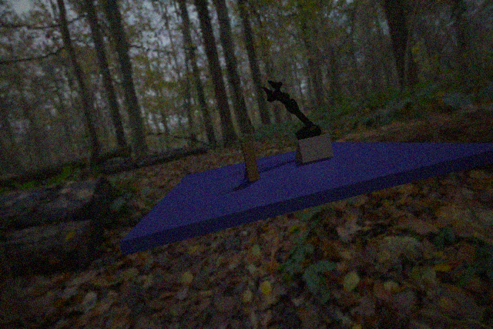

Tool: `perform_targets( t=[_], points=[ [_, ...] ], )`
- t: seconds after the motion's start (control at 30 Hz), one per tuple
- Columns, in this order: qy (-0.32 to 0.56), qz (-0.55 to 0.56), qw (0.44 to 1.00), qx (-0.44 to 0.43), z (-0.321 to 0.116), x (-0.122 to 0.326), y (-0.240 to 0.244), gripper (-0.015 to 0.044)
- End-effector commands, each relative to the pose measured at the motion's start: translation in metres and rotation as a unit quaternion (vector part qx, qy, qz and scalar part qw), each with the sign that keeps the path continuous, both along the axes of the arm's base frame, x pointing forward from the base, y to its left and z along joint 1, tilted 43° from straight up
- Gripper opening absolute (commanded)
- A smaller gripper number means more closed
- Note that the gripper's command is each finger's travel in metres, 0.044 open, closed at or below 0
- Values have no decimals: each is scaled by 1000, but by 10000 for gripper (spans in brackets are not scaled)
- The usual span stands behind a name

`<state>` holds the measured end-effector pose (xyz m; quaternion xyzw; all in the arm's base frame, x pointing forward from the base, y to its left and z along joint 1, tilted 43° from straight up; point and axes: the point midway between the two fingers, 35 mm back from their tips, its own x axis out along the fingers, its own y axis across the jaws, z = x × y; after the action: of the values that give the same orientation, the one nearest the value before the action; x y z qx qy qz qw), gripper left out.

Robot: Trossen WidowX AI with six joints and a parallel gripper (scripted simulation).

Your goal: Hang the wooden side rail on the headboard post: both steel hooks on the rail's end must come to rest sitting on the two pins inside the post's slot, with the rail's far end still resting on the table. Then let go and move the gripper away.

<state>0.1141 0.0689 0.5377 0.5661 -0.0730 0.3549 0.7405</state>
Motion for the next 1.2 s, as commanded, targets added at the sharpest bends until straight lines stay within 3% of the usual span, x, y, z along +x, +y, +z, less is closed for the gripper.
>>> perform_targets(
  t=[0.0,0.23,0.43,0.67,0.93,1.17],
  points=[
    [0,-2,1000,-4,-1,3,2,426],
    [2,-78,987,-138,-45,90,52,440],
    [6,-145,950,-278,-109,162,78,440],
    [9,-184,899,-398,-179,213,89,440],
    [7,-199,796,-572,-311,265,90,440],
    [-1,-177,680,-712,-432,268,68,440]
  ],
)
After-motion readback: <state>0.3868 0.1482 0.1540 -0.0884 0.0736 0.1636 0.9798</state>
